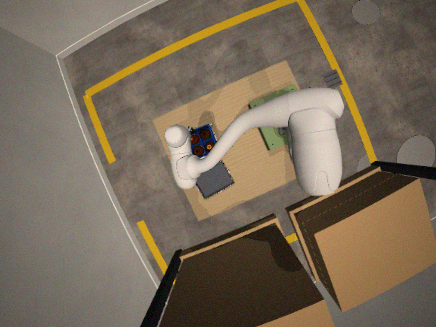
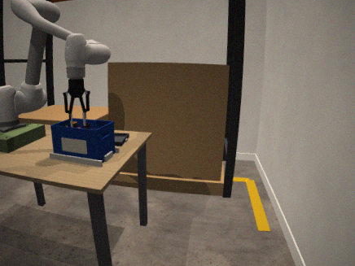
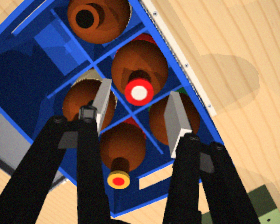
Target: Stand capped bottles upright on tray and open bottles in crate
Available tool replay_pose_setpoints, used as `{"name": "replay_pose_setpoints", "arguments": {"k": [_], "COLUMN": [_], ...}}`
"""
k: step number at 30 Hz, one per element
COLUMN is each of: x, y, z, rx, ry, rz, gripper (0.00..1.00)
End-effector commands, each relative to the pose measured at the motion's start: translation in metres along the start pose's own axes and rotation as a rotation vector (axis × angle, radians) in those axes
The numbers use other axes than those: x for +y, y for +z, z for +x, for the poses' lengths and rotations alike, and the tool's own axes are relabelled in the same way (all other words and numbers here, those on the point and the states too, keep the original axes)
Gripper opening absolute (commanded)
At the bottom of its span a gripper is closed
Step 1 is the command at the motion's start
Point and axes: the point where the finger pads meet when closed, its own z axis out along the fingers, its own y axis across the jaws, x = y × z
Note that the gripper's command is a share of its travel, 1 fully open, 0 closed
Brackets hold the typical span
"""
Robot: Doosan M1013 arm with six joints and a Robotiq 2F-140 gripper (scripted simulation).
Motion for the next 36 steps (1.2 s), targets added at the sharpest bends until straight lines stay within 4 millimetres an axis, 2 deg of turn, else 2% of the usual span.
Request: {"name": "replay_pose_setpoints", "arguments": {"k": [1, 29, 36], "x": [0.002, 0.001, 0.002], "y": [0.003, 0.005, 0.014], "z": [-0.001, -0.001, -0.001], "rx": [-0.003, 0.0, -0.003], "ry": [0.0, 0.0, 0.0], "rz": [-0.001, 0.0, 0.0], "gripper": [0.38, 0.38, 0.38]}}
